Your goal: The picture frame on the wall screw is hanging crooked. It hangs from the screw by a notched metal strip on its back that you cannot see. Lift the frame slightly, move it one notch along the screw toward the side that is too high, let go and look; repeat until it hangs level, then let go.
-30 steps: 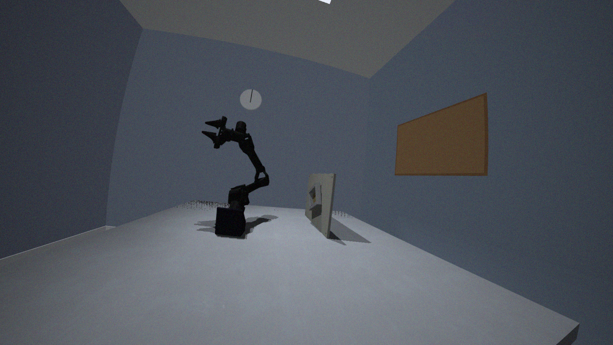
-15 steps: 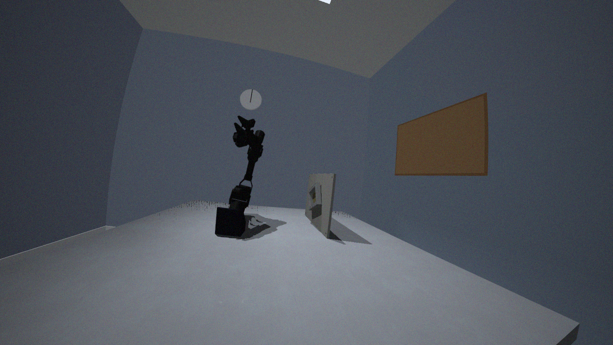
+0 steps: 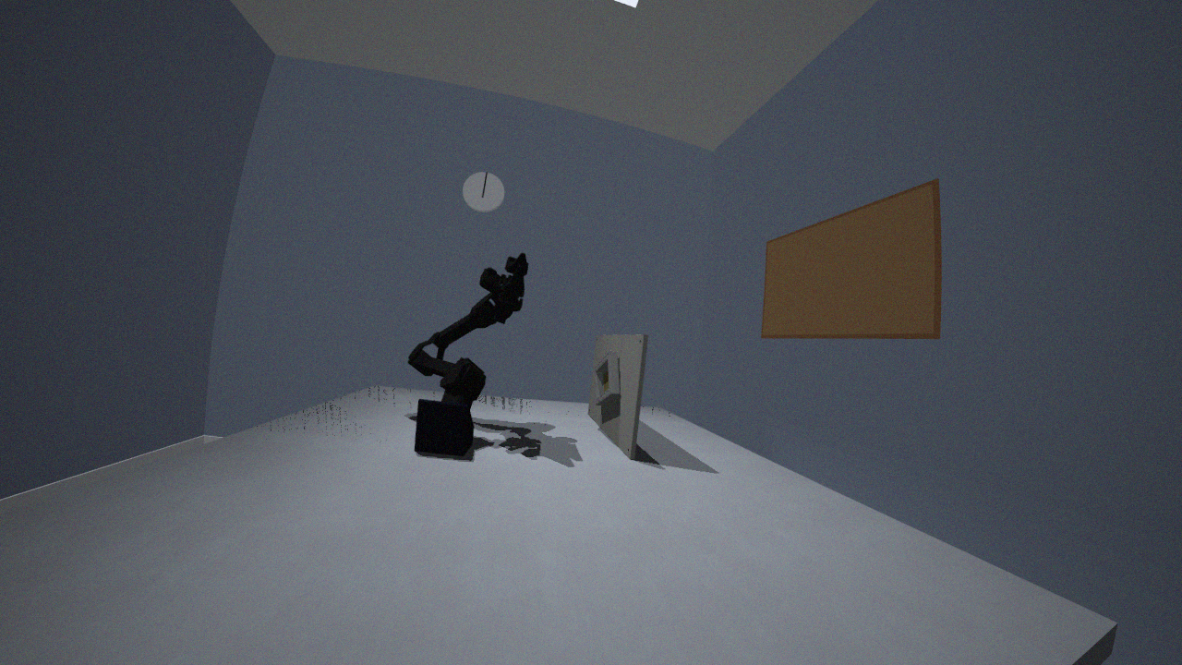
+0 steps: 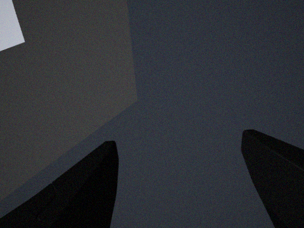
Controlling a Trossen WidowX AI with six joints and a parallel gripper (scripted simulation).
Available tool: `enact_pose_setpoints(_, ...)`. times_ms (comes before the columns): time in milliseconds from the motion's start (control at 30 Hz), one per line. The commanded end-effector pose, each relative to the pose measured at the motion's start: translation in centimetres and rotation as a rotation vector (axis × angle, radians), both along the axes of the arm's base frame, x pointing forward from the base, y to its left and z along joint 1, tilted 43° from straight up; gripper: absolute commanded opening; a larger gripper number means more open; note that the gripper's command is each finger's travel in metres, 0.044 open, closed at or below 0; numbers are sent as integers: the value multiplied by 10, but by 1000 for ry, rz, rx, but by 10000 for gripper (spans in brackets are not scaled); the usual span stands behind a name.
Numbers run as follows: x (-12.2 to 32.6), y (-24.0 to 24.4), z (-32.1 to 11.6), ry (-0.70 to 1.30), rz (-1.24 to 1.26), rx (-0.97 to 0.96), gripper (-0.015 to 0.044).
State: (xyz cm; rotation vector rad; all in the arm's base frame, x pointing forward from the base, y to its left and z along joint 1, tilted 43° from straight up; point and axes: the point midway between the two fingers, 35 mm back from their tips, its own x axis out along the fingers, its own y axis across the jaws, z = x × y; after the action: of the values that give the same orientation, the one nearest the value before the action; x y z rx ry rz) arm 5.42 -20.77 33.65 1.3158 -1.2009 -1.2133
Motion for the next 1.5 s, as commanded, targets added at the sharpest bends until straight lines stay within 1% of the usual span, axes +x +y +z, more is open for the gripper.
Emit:
enact_pose_setpoints(0, 28, 16, -7, -37, 161, -12, 260)
enact_pose_setpoints(200, 70, 53, -16, -107, 454, -22, 260)
enact_pose_setpoints(400, 100, 96, -27, -182, 748, -11, 260)
enact_pose_setpoints(600, 117, 144, -37, -258, 1040, 22, 260)
enact_pose_setpoints(800, 123, 192, -49, -330, 1322, 77, 260)
enact_pose_setpoints(867, 123, 198, -50, -338, 1354, 84, 260)
enact_pose_setpoints(1467, 123, 198, -50, -338, 1354, 84, 260)
